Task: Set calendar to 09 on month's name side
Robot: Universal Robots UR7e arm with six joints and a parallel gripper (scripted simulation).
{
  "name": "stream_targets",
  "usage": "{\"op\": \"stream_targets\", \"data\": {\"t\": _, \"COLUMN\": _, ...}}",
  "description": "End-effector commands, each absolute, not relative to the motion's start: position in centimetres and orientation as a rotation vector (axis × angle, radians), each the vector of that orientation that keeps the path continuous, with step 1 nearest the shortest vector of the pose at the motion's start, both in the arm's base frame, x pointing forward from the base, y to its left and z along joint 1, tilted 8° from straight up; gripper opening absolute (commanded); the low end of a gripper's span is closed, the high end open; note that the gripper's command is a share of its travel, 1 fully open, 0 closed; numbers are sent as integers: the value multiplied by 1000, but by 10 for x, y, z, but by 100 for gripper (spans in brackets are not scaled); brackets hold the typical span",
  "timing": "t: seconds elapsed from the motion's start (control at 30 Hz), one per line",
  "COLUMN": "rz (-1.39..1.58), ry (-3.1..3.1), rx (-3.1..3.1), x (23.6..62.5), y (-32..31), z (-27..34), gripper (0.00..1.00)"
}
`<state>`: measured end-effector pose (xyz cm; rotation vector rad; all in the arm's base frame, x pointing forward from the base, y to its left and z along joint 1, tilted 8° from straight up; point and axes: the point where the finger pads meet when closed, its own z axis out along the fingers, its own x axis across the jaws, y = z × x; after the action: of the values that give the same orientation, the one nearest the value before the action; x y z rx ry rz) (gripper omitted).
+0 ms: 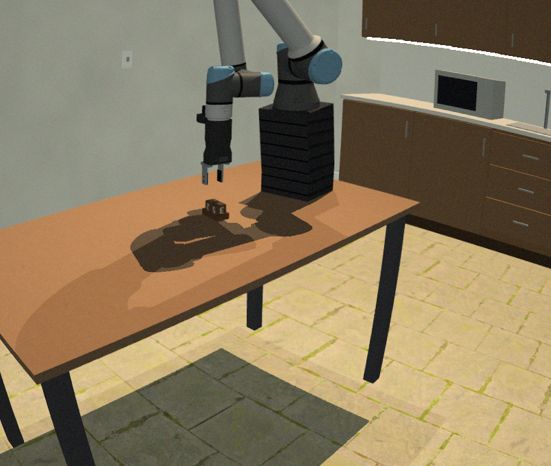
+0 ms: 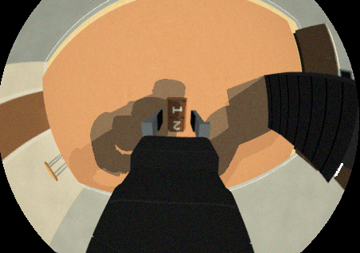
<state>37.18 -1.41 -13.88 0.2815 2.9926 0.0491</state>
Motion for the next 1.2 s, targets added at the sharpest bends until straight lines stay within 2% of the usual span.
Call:
{"op": "stream_targets", "data": {"t": 0.0, "rz": 49, "ry": 2992, "rx": 281, "x": 371, "y": -14, "z": -131, "gripper": 90}}
{"op": "stream_targets", "data": {"t": 0.43, "rz": 49, "ry": 2992, "rx": 281, "x": 370, "y": -14, "z": -124, "gripper": 90}}
{"op": "stream_targets", "data": {"t": 0.47, "rz": 49, "ry": 2992, "rx": 281, "x": 370, "y": -14, "z": -124, "gripper": 100}}
{"op": "stream_targets", "data": {"t": 1.17, "rz": 49, "ry": 2992, "rx": 281, "x": 370, "y": -14, "z": -124, "gripper": 100}}
